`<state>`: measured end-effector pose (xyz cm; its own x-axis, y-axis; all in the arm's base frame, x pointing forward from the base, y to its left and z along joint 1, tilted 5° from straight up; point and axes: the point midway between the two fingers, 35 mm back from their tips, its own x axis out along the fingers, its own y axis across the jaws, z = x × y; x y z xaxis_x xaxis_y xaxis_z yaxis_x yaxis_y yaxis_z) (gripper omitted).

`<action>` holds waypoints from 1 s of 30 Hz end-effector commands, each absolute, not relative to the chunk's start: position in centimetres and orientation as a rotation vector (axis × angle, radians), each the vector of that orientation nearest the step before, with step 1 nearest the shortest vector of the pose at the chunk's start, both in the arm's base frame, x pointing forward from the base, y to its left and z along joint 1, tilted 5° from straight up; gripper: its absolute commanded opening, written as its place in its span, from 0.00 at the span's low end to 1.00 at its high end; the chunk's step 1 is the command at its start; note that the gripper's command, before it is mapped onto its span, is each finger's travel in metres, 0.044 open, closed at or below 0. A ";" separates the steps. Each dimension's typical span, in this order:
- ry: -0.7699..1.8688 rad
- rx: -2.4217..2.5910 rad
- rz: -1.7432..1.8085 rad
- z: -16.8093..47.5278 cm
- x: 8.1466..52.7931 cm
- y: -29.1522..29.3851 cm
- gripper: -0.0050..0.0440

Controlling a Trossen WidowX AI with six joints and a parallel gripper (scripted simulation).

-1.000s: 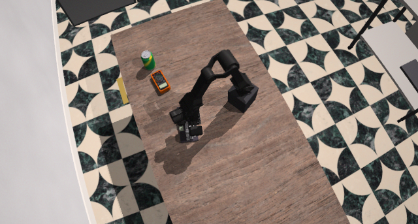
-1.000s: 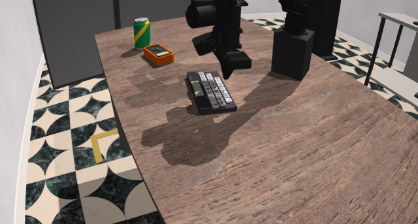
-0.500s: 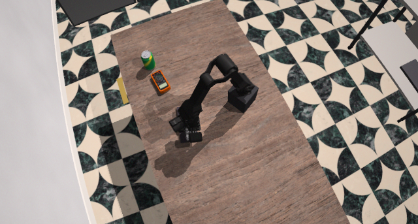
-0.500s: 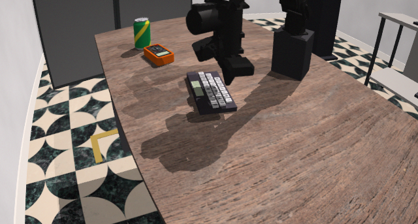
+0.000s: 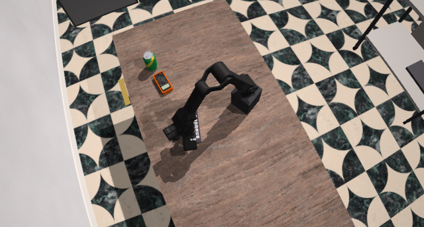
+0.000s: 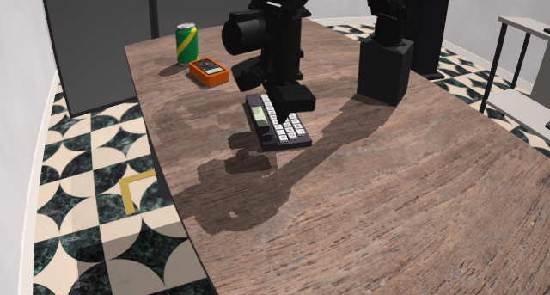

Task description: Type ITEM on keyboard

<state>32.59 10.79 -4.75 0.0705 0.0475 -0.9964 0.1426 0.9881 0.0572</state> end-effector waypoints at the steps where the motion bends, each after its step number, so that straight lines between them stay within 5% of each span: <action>1: 1.497 0.150 -0.075 -5.2 32.7 10.8 0.00; 30: 1.481 0.157 -0.067 -6.4 33.2 11.0 0.00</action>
<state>32.71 10.88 -7.02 0.0666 0.0462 -0.9967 0.1427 0.9882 0.0554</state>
